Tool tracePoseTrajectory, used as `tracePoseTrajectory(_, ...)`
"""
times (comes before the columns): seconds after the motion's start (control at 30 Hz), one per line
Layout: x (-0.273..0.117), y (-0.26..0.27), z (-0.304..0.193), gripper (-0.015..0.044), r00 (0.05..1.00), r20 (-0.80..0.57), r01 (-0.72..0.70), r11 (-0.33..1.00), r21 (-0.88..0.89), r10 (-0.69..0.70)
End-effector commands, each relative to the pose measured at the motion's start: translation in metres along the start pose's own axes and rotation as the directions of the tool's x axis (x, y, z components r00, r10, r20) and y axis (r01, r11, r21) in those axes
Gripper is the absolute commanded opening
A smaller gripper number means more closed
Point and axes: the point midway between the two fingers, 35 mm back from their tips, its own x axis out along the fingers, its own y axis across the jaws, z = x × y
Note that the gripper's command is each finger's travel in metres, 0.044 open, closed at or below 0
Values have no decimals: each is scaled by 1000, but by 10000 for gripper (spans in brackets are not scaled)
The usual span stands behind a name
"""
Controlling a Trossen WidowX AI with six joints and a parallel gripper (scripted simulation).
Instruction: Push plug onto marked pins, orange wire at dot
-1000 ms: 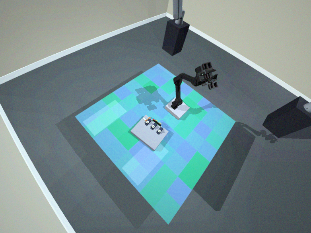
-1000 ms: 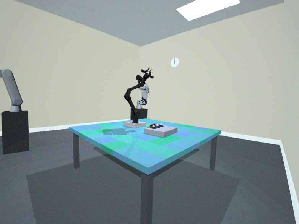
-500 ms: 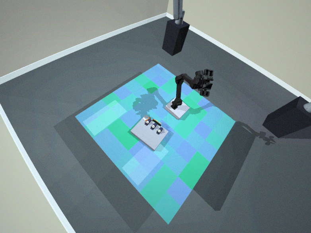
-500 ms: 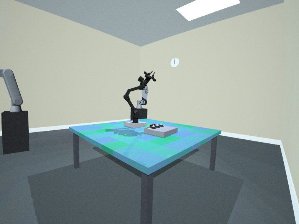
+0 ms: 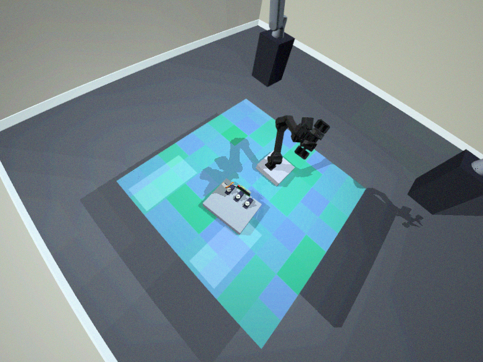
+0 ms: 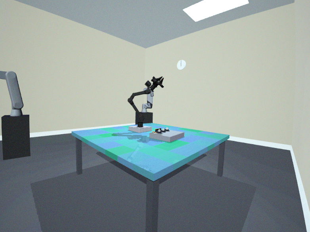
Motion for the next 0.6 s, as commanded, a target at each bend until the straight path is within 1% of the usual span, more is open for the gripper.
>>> tracePoseTrajectory(0.0, -4, -20, 5, 115, 999, 3, 47, 990, -135, -47)
tracePoseTrajectory(0.27, -12, -60, 15, 115, 990, 22, 141, 926, -350, -143)
tracePoseTrajectory(0.57, -26, -106, 32, 115, 964, 60, 246, 788, -564, -258)
